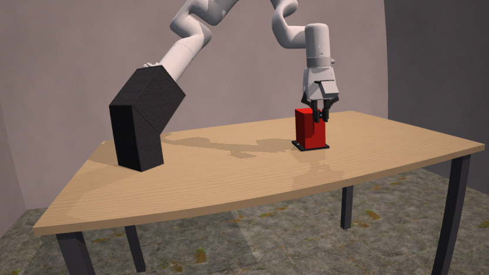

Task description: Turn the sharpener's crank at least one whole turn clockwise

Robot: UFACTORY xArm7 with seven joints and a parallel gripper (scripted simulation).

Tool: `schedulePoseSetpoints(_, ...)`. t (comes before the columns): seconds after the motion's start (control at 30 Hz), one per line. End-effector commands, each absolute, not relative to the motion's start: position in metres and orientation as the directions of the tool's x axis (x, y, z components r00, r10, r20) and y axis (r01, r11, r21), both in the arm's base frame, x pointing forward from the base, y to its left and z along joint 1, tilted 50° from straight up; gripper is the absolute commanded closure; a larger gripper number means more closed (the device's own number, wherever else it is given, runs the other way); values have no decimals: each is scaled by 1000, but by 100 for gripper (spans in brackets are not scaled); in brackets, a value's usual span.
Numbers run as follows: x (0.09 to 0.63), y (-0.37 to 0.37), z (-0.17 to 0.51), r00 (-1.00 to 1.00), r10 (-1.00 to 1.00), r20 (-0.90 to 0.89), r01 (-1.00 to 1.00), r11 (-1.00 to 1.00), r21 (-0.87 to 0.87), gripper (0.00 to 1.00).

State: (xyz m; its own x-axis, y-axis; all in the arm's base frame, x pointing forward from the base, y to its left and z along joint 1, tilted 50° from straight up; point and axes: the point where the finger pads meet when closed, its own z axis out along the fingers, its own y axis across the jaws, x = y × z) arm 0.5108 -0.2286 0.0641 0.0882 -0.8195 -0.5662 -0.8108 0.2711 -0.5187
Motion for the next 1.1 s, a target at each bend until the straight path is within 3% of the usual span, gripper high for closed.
schedulePoseSetpoints(0.0, 511, -231, 65, 86, -821, -564, -809, 273, -520, 100)
schedulePoseSetpoints(1.07, 556, -231, 71, 86, -821, -564, -809, 273, -520, 100)
